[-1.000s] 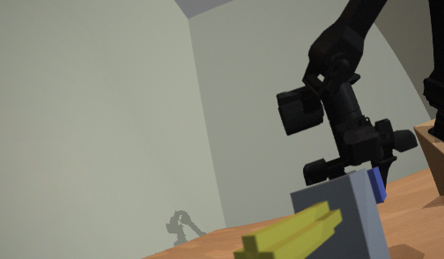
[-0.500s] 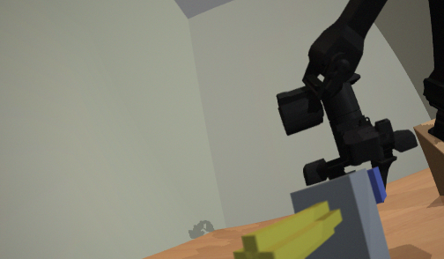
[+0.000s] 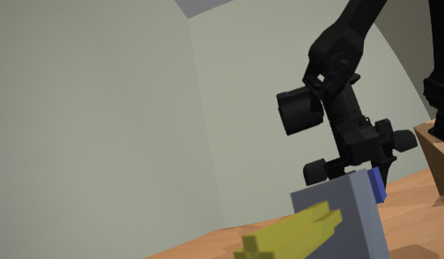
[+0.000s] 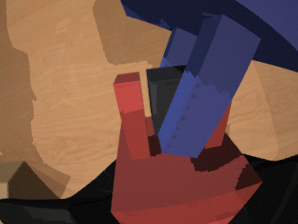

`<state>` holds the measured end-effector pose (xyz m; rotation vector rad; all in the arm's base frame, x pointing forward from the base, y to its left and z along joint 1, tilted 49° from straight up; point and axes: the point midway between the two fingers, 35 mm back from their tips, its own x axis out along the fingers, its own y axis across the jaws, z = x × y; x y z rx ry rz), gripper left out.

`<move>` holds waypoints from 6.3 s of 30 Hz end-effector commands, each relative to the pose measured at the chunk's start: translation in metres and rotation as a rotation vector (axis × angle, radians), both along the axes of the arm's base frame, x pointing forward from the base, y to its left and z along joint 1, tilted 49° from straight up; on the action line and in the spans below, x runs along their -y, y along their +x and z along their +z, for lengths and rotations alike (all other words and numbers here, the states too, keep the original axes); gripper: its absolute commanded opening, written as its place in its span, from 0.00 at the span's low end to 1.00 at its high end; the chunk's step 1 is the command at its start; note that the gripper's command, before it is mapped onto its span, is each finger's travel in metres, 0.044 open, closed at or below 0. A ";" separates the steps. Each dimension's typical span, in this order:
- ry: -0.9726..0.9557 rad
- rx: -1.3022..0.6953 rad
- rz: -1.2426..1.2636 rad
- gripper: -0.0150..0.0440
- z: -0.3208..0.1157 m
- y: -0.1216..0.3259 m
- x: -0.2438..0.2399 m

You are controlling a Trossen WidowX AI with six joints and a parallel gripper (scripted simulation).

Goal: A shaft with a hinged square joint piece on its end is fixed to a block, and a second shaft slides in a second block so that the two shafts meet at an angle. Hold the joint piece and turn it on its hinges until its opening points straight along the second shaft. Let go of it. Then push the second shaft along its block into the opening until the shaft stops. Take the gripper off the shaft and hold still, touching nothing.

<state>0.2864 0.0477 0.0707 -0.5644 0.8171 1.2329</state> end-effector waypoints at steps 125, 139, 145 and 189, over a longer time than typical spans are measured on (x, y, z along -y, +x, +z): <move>0.000 0.000 0.000 0.25 0.000 0.000 0.000; 0.000 0.000 0.000 0.77 0.000 0.000 0.000; 0.000 0.000 0.000 1.00 0.000 0.000 0.000; 0.437 0.096 -0.050 1.00 0.014 -0.005 0.025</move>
